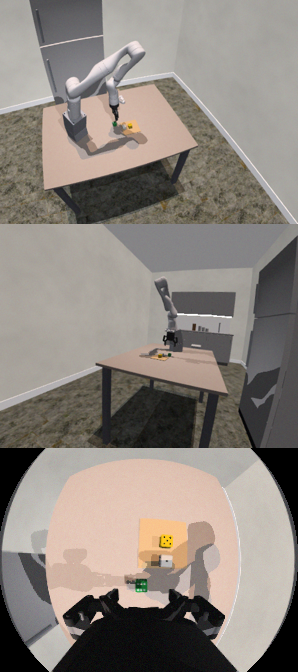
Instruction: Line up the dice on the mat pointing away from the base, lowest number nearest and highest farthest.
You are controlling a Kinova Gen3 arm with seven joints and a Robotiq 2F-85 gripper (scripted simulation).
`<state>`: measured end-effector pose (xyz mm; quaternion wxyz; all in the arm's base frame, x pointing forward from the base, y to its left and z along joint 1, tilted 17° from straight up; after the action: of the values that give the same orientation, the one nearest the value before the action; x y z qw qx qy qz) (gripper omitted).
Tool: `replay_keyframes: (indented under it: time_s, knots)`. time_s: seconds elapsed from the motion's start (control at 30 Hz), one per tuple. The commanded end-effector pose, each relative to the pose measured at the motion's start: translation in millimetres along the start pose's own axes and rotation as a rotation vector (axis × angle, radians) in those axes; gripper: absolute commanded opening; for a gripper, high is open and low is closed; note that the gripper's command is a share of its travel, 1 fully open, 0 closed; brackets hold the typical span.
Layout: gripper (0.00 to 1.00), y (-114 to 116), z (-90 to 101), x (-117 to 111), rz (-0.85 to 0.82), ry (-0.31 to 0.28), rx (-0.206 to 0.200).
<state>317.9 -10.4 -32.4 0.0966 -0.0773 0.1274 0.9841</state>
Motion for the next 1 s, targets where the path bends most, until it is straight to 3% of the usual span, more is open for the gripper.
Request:
replay_keyframes:
  time_s: [0.0, 0.23, 0.27, 0.97]
  knots:
    - [1.0, -1.4, -0.5, 5.7, 0.002, -0.005, -0.005]
    - [1.0, -3.8, 0.1, 8.3, 0.002, -0.002, -0.012]
    - [0.46, -3.8, 0.1, 8.3, 0.002, -0.002, -0.012]
    - [0.46, -3.8, 0.1, 8.3, 0.002, -0.002, -0.012]
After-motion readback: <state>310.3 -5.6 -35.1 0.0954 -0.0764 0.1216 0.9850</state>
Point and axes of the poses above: the point where the finger pads meet when closed, its own z axis back along the fingers, its own y axis across the jaws, x = y × z, the point moved 7 cm from there along z, back along the fingers, and after that the axes turned 5 degrees about -z, right-handed, at the moved point
